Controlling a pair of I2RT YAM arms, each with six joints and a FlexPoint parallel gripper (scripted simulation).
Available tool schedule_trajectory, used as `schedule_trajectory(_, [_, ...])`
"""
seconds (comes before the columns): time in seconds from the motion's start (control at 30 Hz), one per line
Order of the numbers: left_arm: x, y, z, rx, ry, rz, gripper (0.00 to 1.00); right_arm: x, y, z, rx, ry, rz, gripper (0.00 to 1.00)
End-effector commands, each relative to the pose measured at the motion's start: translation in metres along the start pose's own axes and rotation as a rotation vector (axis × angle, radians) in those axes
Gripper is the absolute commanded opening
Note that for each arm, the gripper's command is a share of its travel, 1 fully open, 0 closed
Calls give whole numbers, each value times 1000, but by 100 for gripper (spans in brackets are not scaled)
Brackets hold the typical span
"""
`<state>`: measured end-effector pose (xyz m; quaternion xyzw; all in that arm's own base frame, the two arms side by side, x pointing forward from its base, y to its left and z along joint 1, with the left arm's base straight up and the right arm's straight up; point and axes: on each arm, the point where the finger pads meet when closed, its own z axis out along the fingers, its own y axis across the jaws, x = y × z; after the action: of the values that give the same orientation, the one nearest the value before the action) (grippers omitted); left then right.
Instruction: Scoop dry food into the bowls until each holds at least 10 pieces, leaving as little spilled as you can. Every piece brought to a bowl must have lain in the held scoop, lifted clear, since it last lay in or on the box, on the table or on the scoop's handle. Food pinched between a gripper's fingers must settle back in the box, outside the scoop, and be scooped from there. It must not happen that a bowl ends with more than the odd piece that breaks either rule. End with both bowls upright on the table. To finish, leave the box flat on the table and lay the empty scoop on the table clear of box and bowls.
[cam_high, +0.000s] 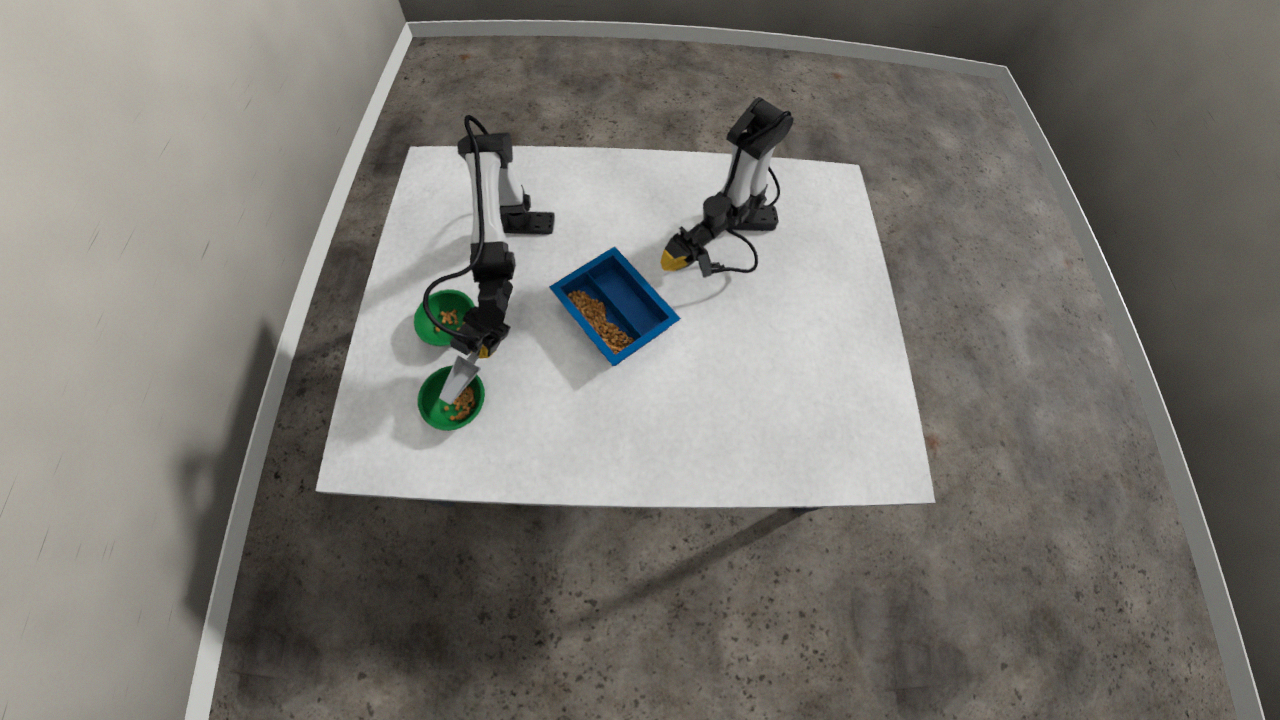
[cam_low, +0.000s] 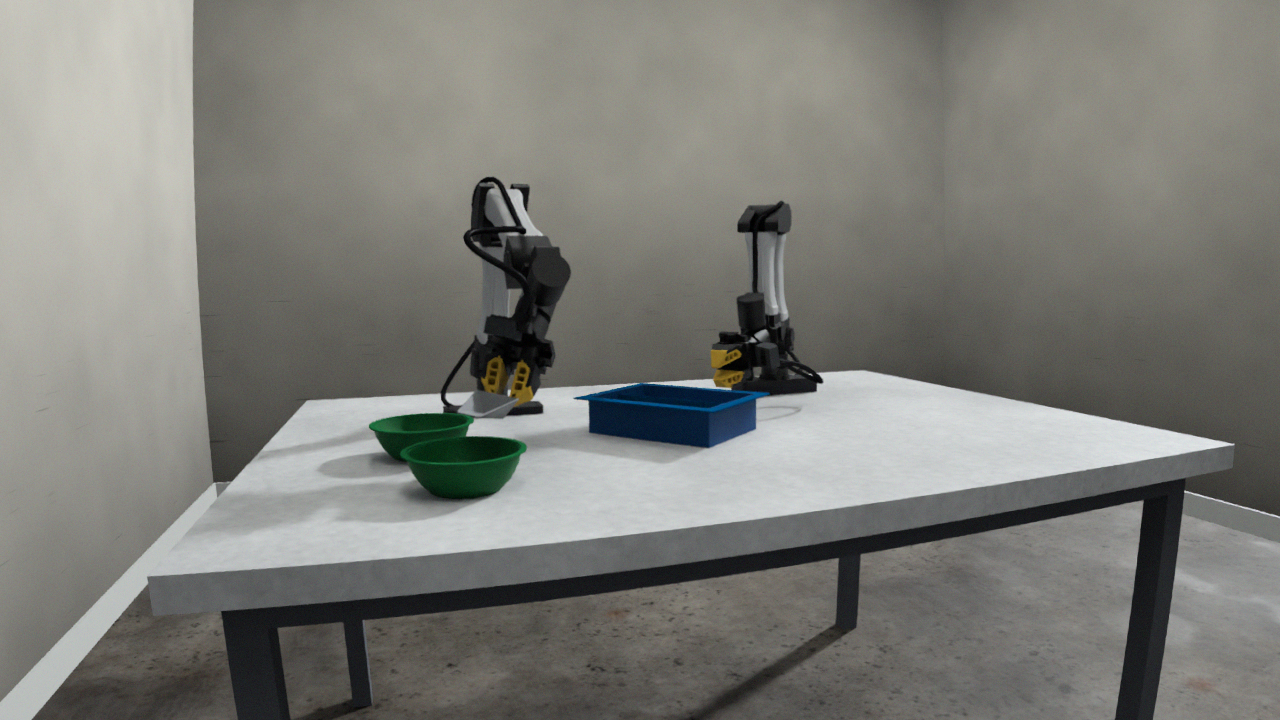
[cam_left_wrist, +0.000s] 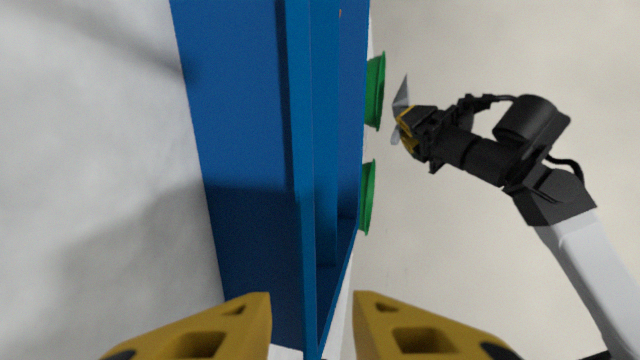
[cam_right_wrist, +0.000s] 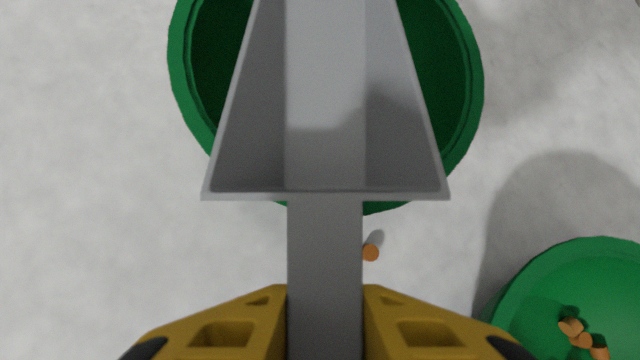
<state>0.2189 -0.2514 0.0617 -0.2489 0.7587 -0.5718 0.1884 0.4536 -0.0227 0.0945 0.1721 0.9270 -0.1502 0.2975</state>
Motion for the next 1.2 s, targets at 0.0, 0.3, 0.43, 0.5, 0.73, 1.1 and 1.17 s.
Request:
schedule_trajectory(0.0, [0,-7,1,19,9,8,28,-16,-1,-11,-7,-60,18,0])
schedule_trajectory(0.3, [-49,-29,17,-11,-139,233,28,-16,-1,-11,-7,-60,18,0])
schedule_trajectory(0.43, [-73,-49,20,-8,-201,320,28,-16,-1,-11,-7,-60,18,0])
schedule_trajectory(0.5, [-84,-59,21,-9,-232,362,28,-16,-1,-11,-7,-60,18,0])
schedule_trajectory(0.73, [-114,-85,18,-17,-312,465,28,-16,-1,-11,-7,-60,18,0])
schedule_trajectory(1.1, [-167,-133,-1,-67,-451,661,28,-16,-1,-11,-7,-60,18,0])
schedule_trajectory(1.17, [-172,-136,-3,-77,-463,679,28,-16,-1,-11,-7,-60,18,0])
